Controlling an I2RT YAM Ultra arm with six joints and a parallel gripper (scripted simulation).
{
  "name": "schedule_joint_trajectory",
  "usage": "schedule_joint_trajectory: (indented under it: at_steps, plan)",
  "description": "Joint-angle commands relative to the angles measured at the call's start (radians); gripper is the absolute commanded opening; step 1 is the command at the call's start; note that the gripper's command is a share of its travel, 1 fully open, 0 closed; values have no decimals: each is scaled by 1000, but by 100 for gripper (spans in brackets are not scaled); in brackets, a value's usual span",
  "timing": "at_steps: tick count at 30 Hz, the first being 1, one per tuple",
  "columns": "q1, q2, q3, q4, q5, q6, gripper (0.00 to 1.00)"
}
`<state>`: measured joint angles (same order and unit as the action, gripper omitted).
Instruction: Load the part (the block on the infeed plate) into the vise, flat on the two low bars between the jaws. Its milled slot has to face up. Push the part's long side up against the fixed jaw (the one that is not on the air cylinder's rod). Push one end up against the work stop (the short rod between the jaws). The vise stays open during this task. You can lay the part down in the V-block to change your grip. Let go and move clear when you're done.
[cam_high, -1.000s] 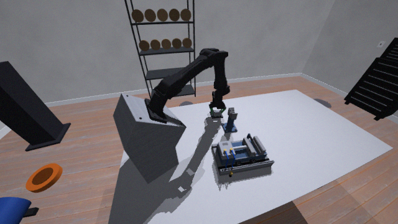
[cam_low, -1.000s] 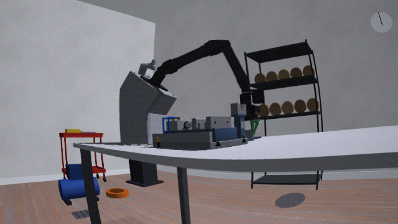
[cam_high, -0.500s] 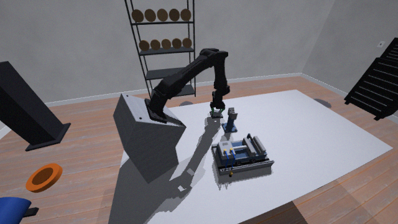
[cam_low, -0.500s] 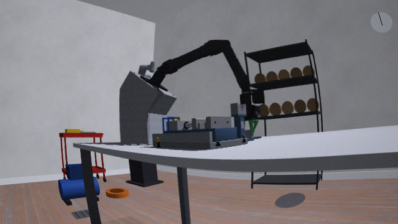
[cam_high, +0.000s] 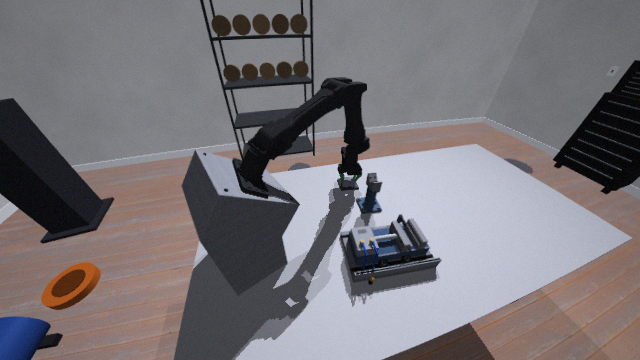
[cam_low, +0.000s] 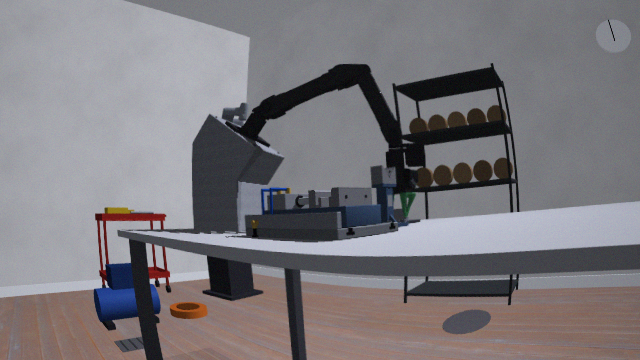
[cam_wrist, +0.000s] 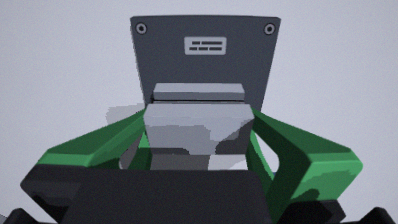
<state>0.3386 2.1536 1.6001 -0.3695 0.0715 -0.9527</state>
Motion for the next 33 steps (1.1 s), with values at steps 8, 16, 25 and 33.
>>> schedule_joint_trajectory:
  at_steps: [8,16,25,33]
  plan:
    - [-9,0,33,-6,-9,-5,0]
    - [-7,-33,29,-14,-8,-5,0]
    - [0,-59,-26,-29,-5,0,0]
    - [9,-95,-46,-45,5,5,0]
